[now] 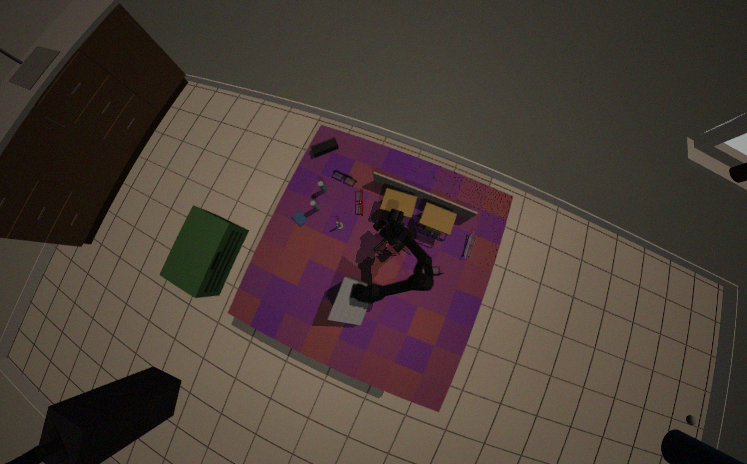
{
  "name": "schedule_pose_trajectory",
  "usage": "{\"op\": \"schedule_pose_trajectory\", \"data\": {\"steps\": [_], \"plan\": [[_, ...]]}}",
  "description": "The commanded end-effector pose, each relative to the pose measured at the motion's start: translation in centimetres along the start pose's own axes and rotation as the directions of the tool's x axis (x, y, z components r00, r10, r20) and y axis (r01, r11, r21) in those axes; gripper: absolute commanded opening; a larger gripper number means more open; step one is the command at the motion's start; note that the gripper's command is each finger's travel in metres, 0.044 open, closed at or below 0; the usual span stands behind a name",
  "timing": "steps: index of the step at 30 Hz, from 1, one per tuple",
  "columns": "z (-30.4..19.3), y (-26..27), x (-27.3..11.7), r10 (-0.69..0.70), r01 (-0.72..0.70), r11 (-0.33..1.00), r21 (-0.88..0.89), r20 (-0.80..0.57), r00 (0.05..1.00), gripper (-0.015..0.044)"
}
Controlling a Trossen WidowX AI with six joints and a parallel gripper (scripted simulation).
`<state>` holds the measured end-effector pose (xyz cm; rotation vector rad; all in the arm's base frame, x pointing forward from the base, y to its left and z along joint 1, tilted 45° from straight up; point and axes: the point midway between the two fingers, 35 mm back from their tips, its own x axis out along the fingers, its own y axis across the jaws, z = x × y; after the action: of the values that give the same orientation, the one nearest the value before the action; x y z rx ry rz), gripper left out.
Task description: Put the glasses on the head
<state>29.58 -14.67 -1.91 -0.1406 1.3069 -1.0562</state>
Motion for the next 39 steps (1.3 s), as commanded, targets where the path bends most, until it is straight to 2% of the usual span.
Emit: {"op": "schedule_pose_trajectory", "data": {"steps": [1, 16, 18, 28, 35, 39], "plan": [[-0.1, 0.0, 0.8, -0.005, 0.005, 1.0, -0.005, 0.0, 1.0, 0.012], [-0.1, -0.5, 1.2, -0.006, 0.006, 1.0, -0.005, 0.0, 1.0, 0.012], [-0.2, -0.2, 1.2, -0.003, 0.003, 1.0, -0.002, -0.002, 1.0, 0.0067], [-0.2, -0.2, 1.2, -0.003, 0.003, 1.0, -0.002, -0.002, 1.0, 0.0001], [-0.2, -0.2, 1.1, -0.003, 0.003, 1.0, -0.002, -0.002, 1.0, 0.0], [0.0, 0.0, -0.3, 0.0, 0.0, 1.0, -0.003, -0.003, 1.0, 0.0]]}}
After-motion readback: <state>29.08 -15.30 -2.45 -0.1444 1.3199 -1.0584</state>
